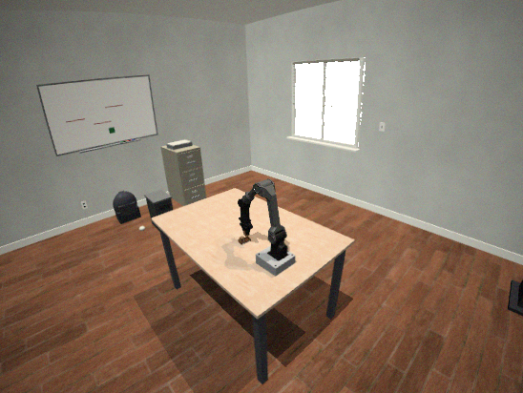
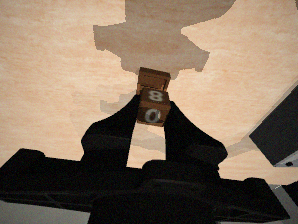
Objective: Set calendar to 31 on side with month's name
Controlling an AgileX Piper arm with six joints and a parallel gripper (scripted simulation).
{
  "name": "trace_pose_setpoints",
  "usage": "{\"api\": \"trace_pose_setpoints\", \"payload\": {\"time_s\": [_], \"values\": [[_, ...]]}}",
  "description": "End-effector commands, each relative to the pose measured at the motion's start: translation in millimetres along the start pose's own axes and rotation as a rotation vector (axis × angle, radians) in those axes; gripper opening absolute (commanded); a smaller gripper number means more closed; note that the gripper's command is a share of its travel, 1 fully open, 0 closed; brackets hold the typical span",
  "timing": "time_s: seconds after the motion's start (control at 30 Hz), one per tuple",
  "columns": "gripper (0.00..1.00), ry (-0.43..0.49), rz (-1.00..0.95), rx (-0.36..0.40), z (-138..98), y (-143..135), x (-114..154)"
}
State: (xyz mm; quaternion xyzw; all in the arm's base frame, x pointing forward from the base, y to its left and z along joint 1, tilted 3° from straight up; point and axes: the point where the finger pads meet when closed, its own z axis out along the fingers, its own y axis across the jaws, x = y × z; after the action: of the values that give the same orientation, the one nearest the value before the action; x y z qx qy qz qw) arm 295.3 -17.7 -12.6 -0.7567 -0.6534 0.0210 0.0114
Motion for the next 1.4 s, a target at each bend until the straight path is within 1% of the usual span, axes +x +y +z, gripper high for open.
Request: {"api": "trace_pose_setpoints", "payload": {"time_s": [0.0, 0.33, 1.37], "values": [[0.34, -0.001, 0.002, 0.001, 7.8, 0.0, -0.5], [0.34, -0.001, 0.002, 0.0, 25.7, 0.9, -0.3], [0.34, 0.0, 0.002, -0.002, 25.9, 1.1, -0.2]]}}
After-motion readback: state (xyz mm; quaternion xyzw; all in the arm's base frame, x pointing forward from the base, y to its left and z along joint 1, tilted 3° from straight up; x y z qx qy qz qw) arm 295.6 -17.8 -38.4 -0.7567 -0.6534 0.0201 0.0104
